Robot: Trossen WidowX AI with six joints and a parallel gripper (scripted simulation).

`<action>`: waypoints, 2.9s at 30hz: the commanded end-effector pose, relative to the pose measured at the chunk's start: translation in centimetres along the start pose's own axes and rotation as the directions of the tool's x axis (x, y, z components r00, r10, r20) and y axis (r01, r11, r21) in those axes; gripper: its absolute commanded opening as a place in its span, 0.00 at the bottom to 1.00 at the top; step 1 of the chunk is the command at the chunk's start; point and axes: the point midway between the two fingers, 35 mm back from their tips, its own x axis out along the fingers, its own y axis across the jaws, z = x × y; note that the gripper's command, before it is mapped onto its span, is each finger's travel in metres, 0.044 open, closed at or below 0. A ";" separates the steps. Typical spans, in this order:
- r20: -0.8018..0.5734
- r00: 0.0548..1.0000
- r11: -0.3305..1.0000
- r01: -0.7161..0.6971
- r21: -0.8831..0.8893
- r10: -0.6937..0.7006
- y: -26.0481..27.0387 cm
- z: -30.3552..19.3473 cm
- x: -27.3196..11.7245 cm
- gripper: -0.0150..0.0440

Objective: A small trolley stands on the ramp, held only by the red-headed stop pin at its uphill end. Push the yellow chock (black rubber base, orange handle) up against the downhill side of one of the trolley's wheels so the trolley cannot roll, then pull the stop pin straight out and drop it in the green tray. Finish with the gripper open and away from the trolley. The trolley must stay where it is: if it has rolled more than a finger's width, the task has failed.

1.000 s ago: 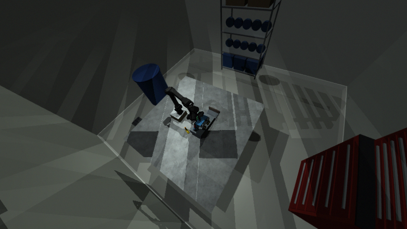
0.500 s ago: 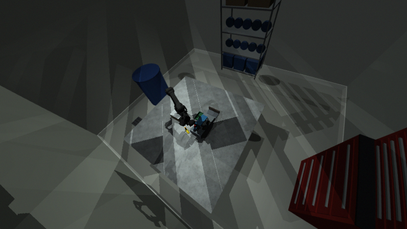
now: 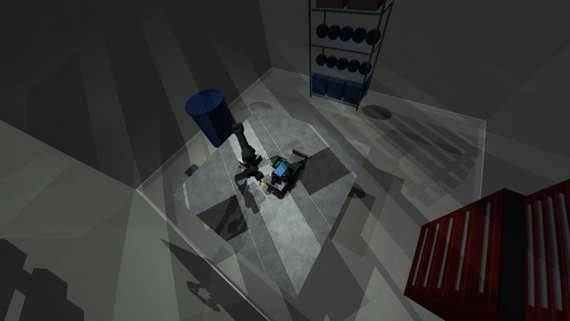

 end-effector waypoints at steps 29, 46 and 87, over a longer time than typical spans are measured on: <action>-0.006 1.000 1.000 0.007 0.016 -0.007 -0.2 0.0 6.3 0.58; -0.006 1.000 1.000 0.007 0.016 -0.007 -0.3 0.0 8.4 0.58; -0.006 1.000 1.000 0.007 0.016 -0.007 -0.6 0.0 4.2 0.25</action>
